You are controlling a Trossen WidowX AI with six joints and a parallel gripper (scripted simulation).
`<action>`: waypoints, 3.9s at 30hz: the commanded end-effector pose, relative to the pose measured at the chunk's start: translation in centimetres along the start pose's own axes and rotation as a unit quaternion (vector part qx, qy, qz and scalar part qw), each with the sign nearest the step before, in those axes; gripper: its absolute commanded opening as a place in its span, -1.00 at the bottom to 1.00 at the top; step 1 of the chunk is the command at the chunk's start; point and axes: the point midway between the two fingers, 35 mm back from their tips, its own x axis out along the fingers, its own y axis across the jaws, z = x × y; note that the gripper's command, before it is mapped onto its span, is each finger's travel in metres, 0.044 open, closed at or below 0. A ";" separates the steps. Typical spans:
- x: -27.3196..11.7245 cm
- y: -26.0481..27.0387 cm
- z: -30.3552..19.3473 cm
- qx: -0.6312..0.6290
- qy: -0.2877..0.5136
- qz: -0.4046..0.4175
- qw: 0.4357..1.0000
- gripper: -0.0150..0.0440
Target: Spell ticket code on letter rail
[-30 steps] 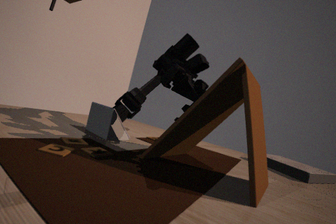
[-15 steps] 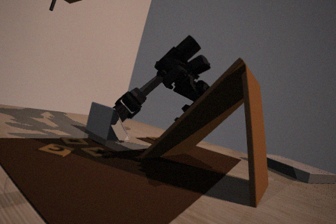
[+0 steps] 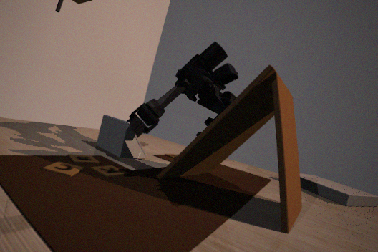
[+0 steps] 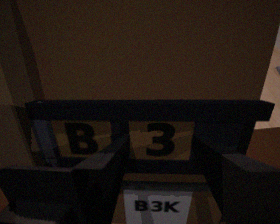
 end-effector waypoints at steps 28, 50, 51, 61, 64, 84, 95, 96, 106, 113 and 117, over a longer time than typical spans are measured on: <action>-1.3 0.7 0.1 0.005 0.002 -0.002 1.000 0.51; -3.2 0.4 0.0 0.005 0.002 -0.002 1.000 0.51; -3.3 0.4 0.0 0.005 0.002 -0.002 1.000 0.51; -4.1 0.4 0.0 0.005 0.003 -0.002 1.000 0.51; -4.3 0.5 0.0 0.005 0.003 -0.002 1.000 0.51; -4.2 0.4 0.0 0.009 0.003 -0.004 1.000 -0.49; -2.8 -1.9 1.8 0.012 0.143 -0.036 0.989 -0.49; -2.7 -2.1 1.9 0.011 0.162 -0.037 0.986 -0.49; -2.4 -2.8 2.1 0.003 0.340 -0.002 0.941 -0.49; -2.4 -2.8 2.1 0.003 0.343 -0.001 0.939 -0.49; -2.3 -2.9 2.1 0.003 0.343 -0.001 0.939 -0.49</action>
